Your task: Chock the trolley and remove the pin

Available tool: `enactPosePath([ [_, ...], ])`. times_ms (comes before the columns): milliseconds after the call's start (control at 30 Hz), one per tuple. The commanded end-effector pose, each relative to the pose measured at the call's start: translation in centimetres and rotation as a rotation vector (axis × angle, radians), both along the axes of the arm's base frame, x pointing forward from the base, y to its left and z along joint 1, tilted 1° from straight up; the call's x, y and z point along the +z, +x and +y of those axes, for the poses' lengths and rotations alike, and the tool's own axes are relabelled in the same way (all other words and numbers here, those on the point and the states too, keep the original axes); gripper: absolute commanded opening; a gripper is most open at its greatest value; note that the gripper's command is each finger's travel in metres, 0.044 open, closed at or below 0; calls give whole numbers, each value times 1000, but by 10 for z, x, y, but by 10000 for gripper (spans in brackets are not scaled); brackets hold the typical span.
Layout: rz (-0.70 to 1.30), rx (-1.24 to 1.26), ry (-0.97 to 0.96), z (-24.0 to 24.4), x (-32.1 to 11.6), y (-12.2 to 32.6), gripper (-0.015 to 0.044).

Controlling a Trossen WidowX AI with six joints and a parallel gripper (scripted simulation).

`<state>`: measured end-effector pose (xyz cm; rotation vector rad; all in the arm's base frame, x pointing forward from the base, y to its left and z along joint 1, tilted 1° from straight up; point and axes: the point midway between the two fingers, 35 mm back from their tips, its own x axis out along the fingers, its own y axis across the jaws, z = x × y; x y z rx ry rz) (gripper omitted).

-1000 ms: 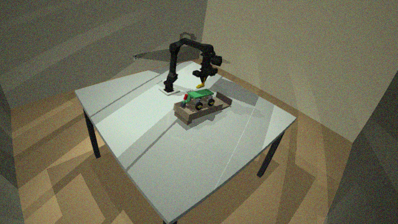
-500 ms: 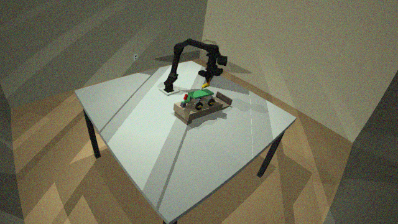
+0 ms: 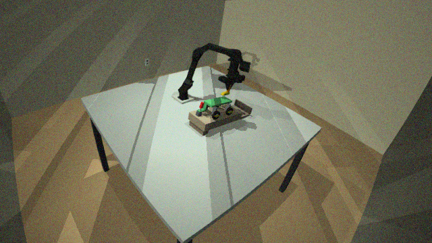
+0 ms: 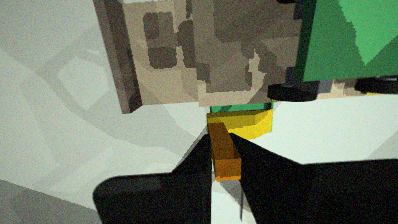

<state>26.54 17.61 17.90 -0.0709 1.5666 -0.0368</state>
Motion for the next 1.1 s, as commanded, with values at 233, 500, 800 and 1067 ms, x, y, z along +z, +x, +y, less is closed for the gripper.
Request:
enactPosePath([
  [233, 5, 0, -12, 1, -8, 17, 0],
  [500, 5, 0, -12, 0, -25, 17, 0],
  [800, 5, 0, -12, -1, -44, 18, 0],
  [1067, 5, 0, -12, -2, -60, 18, 0],
])
